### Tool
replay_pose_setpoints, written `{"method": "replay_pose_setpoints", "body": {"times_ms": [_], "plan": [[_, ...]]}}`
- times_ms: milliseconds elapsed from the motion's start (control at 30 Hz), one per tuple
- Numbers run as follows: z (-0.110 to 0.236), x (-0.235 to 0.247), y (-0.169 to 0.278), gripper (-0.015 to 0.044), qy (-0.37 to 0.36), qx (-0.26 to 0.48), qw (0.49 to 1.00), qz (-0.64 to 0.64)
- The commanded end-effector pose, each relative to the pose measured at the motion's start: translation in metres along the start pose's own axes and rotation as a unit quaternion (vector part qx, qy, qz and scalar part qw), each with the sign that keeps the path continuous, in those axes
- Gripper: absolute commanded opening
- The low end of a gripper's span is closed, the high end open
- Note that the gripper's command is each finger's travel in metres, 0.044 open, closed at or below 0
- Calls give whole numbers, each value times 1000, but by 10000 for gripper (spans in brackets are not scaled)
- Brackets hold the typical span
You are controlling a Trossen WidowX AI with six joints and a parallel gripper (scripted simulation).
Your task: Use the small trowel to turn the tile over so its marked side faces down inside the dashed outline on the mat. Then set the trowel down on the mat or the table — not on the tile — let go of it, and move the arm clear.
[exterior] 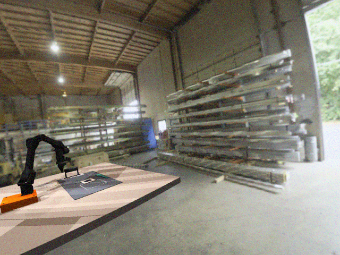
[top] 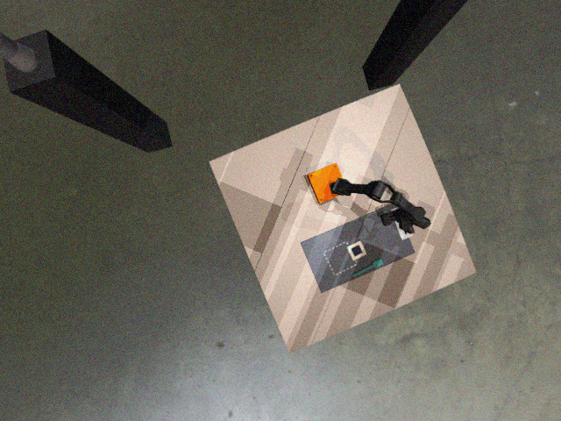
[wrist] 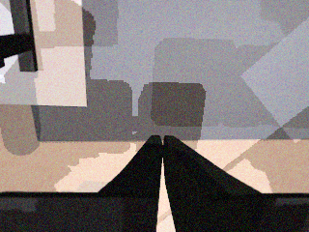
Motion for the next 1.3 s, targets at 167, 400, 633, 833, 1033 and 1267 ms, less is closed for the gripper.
{"method": "replay_pose_setpoints", "body": {"times_ms": [167, 400, 633, 833, 1033, 1267], "plan": [[0, 0, 0, 0, 0, 0, 1000, 0], [0, 0, 0, 100, 0, 0, 1000, 0], [0, 0, 0, 100, 0, 0, 1000, 0], [0, 0, 0, 100, 0, 0, 1000, 0], [0, 0, 0, 100, 0, 0, 1000, 0], [0, 0, 0, 0, 0, 0, 1000, 0]]}}
Point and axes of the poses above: the point midway between the two fingers, 35 mm back from their tips, its own z axis back along the fingers, its own x axis across the jaws, y = z × x, the point moved 8 cm from there along z, back along the fingers, and after that the axes turned 15 degrees about -z, right-handed, at the moved point
